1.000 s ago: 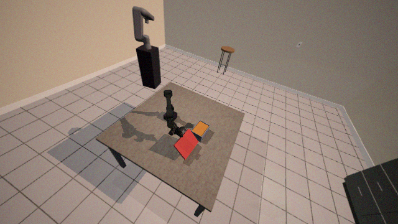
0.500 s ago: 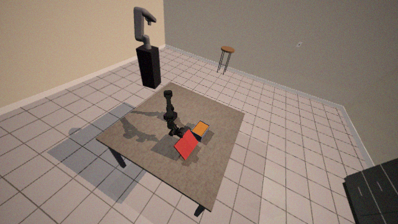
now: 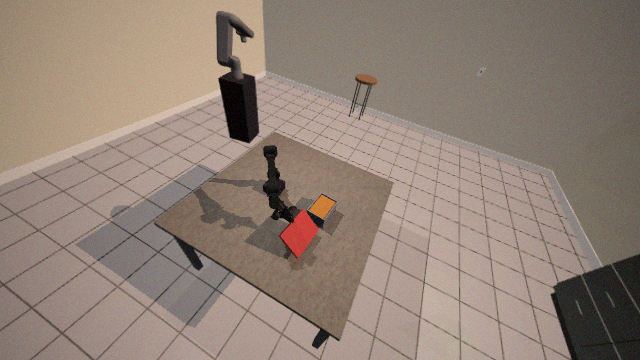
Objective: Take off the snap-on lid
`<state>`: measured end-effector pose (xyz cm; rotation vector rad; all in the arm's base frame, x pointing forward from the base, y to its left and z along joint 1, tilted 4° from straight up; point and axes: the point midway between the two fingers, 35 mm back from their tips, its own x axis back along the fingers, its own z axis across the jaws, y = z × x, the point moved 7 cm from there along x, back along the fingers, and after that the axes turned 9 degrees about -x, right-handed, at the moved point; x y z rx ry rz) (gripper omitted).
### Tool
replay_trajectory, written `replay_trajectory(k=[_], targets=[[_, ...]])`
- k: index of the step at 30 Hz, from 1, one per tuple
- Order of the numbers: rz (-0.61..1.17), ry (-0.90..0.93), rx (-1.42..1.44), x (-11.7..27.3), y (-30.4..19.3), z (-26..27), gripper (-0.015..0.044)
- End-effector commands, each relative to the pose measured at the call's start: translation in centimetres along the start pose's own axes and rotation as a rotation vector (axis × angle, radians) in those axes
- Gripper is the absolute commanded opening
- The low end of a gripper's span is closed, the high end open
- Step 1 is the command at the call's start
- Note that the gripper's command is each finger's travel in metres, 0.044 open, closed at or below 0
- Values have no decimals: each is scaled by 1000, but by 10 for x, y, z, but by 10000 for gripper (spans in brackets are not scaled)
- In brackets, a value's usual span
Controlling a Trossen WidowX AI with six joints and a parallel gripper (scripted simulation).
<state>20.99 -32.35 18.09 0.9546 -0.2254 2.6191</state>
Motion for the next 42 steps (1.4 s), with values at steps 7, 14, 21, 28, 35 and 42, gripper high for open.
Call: replay_trajectory(k=[7,14,21,28,35,42], targets=[[5,8,6,-6,1,-6,0],[5,8,6,-9,2,-10,0],[5,8,6,-13,2,-14,0],[5,8,6,-16,3,-18,0],[5,8,6,-20,3,-23,0],[5,8,6,-24,4,-27,0]])
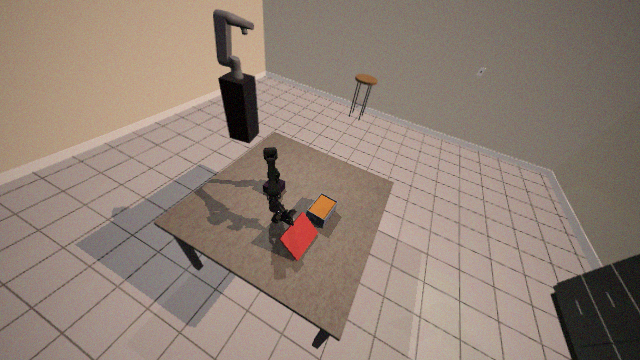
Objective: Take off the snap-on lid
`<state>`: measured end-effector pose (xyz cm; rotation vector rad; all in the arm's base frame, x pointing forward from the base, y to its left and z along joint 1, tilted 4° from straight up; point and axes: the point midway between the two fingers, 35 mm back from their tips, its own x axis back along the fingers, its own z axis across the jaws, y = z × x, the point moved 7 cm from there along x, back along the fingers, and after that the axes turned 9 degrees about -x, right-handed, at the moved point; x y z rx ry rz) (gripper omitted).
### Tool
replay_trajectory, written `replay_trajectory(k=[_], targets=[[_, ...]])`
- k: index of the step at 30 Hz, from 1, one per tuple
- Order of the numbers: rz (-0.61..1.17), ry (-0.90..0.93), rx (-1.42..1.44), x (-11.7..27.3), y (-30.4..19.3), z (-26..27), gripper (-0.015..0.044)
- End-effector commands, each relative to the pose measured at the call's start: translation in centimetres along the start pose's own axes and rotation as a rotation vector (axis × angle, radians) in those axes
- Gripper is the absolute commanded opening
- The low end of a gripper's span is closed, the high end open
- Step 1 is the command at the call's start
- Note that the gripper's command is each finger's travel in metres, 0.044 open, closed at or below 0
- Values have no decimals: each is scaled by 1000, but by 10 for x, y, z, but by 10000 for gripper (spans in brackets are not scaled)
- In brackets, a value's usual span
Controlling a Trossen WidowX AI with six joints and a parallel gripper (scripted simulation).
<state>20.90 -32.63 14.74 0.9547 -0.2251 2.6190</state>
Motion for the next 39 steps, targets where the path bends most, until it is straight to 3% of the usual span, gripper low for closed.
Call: replay_trajectory(k=[1,39], targets=[[5,8,6,-2,0,-2,0],[5,8,6,-22,4,-25,0]])
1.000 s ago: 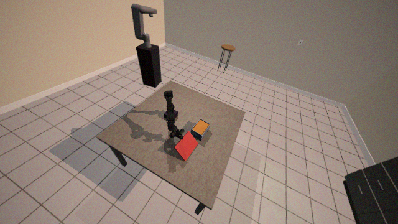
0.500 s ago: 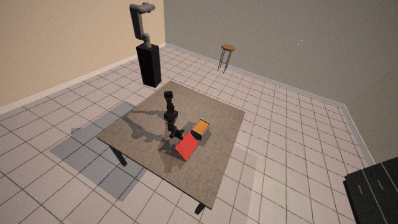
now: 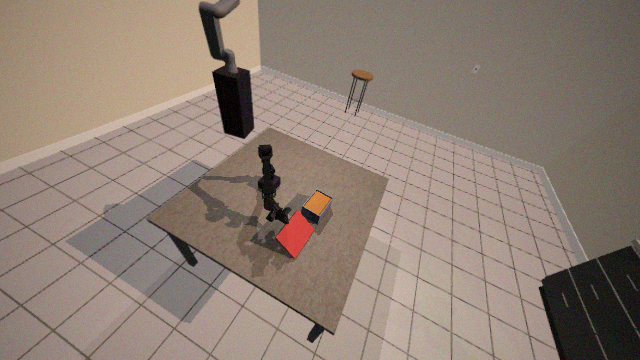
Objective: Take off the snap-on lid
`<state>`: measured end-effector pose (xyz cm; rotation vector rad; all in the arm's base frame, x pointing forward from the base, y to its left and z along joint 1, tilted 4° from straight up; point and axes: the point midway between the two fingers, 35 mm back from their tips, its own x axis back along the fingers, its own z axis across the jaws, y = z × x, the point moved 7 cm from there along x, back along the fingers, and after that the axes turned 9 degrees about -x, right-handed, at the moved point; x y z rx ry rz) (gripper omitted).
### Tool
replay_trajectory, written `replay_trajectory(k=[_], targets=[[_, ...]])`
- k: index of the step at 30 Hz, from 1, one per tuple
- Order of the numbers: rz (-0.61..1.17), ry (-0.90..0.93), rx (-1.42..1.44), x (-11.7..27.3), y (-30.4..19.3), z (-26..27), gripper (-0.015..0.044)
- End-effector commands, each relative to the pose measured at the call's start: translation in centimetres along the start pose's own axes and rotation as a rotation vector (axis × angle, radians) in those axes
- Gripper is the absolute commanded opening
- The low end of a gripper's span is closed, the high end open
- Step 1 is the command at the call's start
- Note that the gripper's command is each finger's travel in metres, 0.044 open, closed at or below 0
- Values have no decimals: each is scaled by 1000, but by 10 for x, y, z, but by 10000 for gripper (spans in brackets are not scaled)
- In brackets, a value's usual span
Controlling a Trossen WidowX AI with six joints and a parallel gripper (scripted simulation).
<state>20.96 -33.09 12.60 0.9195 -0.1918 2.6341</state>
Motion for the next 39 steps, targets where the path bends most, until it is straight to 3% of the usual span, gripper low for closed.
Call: replay_trajectory(k=[1,39], targets=[[9,-23,-13,-7,-1,-11,0],[10,-23,-13,-26,2,-35,0]])
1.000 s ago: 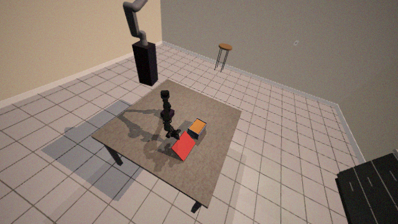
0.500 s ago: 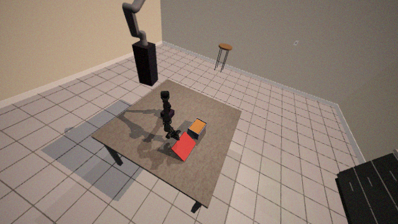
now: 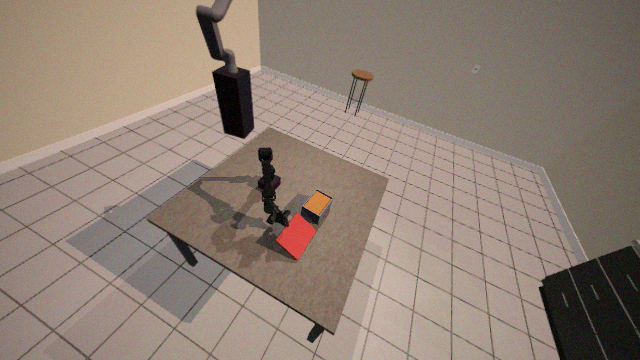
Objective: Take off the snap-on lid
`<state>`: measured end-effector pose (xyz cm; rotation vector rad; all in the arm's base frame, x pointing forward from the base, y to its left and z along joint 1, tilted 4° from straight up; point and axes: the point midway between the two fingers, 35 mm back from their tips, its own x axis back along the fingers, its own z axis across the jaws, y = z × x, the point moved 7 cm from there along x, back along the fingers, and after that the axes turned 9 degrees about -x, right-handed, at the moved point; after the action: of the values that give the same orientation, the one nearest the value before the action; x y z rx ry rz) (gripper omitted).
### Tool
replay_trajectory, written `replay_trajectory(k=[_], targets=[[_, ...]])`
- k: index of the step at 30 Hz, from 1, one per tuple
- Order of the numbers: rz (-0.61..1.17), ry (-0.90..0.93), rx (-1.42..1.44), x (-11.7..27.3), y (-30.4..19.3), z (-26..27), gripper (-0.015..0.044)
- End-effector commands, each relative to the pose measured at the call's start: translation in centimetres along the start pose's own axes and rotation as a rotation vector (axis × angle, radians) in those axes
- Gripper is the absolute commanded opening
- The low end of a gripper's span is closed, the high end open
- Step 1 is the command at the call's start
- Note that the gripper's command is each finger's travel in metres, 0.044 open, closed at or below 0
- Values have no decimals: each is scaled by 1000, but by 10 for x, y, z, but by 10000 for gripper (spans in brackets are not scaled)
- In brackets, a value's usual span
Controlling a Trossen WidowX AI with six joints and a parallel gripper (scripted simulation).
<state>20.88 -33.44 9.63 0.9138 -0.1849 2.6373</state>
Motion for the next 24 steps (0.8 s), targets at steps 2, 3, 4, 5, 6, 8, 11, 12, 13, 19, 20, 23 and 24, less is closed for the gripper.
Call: replay_trajectory(k=[2,3,4,5,6,8,11,12,13,19,20,23,24], targets=[[10,-28,-17,-8,-2,-14,0],[10,-28,-17,-8,-2,-14,0],[10,-28,-17,-9,-2,-15,0],[10,-28,-17,-9,-2,-15,0],[10,-28,-17,-10,-2,-16,0],[10,-28,-17,-11,-1,-17,0],[10,-28,-17,-12,-1,-19,0],[10,-28,-17,-13,-1,-20,0],[10,-28,-17,-13,-1,-20,0],[10,-28,-17,-16,-1,-24,0],[10,-28,-17,-17,-1,-25,0],[6,-13,-8,-12,1,-16,26],[8,-22,-13,-12,1,-14,53]])
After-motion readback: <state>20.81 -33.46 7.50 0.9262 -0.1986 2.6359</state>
